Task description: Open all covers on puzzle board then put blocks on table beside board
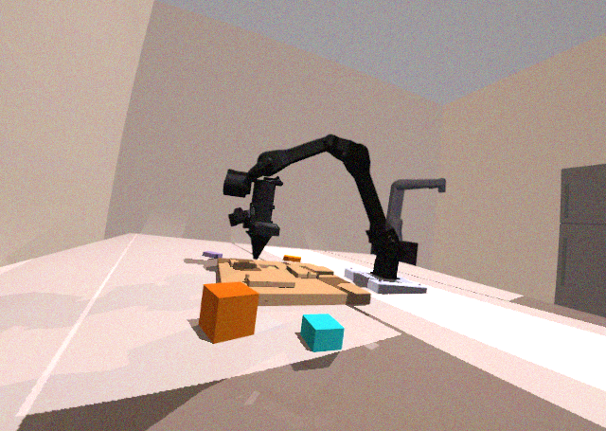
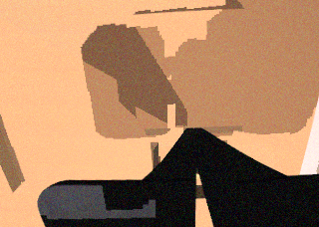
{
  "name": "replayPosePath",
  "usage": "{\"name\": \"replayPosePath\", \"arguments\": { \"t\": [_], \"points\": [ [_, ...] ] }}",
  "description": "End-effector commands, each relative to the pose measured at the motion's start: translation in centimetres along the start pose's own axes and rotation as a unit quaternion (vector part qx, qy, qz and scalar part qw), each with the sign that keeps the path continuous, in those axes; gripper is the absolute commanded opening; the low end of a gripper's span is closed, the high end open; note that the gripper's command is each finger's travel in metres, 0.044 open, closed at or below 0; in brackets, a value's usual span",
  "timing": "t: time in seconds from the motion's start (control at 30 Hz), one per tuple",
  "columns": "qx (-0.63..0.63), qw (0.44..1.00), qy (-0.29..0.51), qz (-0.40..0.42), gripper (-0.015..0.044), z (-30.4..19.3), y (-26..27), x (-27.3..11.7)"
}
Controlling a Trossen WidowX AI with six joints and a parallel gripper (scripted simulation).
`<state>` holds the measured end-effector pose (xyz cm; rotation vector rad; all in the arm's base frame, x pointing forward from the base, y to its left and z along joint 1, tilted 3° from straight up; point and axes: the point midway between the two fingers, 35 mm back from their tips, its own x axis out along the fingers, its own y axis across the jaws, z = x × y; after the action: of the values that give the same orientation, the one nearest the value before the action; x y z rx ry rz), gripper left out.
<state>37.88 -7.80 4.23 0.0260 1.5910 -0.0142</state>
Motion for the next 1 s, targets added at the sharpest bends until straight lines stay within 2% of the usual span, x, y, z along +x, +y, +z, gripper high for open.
{"name": "replayPosePath", "arguments": {
  "t": [0.0, 0.77, 0.97],
  "points": [
    [0.001, 1.000, -0.002, 0.000, 0.0000, 0.2, 0.0, -0.7],
    [0.004, 1.000, 0.001, 0.000, 0.0000, 0.3, 0.1, -2.9],
    [0.123, 0.992, 0.002, 0.001, 0.0000, -2.0, 2.0, -3.9]
  ]
}}
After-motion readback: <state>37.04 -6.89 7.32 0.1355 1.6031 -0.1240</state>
